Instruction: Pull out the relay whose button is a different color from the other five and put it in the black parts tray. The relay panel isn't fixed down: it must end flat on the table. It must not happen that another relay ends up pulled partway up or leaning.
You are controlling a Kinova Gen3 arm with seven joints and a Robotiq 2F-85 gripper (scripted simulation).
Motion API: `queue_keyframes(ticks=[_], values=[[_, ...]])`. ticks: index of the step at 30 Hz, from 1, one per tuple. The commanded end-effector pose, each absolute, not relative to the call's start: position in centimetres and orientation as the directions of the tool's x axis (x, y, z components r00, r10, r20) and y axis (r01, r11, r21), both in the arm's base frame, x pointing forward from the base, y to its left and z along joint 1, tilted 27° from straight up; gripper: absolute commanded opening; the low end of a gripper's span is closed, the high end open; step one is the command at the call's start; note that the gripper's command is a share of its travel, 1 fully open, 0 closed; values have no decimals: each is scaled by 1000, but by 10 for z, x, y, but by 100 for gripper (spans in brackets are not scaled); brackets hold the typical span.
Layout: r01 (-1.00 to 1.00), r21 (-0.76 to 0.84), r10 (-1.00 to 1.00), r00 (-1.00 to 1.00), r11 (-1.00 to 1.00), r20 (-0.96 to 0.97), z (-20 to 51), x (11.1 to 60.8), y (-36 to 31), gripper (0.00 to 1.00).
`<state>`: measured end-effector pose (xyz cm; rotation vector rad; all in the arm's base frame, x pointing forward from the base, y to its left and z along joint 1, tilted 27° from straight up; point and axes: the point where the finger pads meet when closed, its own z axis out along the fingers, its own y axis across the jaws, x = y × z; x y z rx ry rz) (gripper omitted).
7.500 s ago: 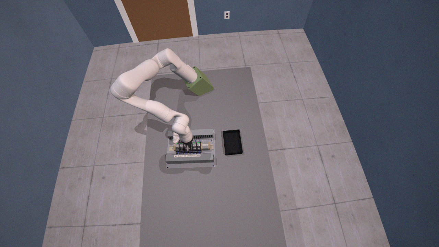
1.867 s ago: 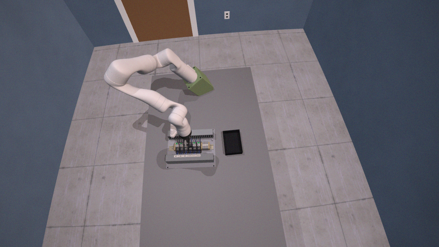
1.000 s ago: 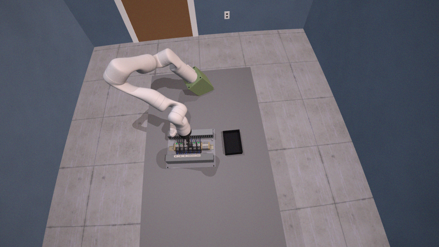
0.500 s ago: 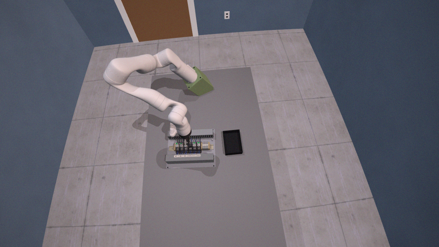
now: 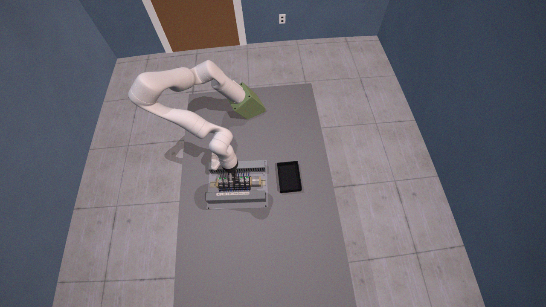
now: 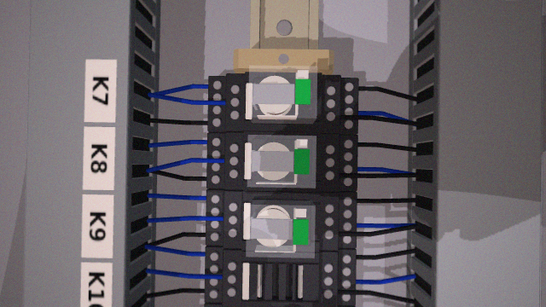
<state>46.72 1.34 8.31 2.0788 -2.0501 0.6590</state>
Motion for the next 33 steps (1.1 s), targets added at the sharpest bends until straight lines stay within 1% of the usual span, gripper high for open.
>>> queue_keyframes(ticks=[1,22,33], values=[[-978,-199,-913,-26,-60,407,87,469,15,0],[-978,-199,-913,-26,-60,407,76,467,38,0],[-978,-199,-913,-26,-60,407,53,464,88,0]])
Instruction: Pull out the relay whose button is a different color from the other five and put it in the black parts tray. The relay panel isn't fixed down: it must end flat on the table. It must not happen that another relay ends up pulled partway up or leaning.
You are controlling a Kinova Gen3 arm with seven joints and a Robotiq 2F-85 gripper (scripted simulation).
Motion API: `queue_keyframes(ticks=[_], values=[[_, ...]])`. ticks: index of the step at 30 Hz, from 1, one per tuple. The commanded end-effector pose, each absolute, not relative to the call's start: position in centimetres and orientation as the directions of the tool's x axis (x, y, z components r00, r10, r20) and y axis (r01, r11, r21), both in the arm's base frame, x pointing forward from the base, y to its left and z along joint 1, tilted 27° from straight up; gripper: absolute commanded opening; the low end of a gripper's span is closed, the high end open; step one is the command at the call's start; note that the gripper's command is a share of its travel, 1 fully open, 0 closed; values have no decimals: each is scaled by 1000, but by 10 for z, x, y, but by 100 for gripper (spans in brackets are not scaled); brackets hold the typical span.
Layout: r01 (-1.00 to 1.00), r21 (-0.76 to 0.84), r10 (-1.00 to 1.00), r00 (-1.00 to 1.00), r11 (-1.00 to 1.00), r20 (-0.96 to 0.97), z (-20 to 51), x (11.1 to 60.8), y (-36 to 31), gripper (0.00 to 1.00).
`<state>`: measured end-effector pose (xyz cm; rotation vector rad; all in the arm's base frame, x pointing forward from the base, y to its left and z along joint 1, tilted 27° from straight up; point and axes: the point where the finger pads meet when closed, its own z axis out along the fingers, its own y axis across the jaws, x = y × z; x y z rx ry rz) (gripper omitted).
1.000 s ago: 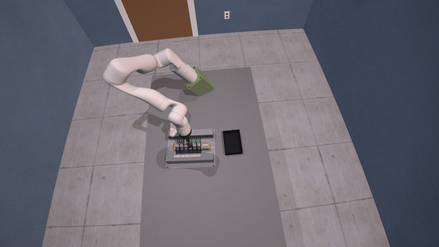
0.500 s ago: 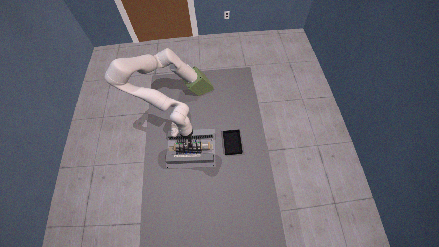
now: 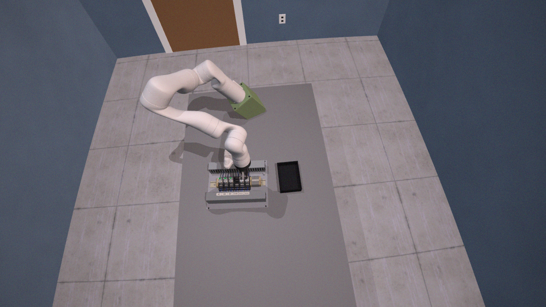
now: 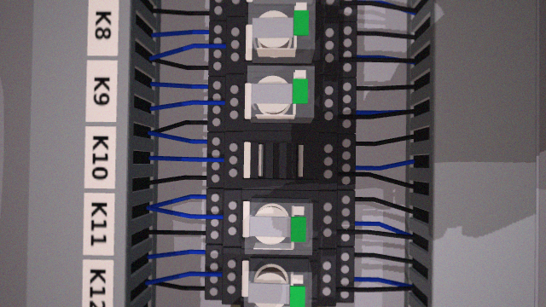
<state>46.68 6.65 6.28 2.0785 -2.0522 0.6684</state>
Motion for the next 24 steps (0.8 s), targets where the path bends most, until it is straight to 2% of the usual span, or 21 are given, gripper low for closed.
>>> queue_keyframes(ticks=[1,24], values=[[-978,-199,-913,-26,-60,407,50,464,94,0],[-978,-199,-913,-26,-60,407,-2,457,208,0]])
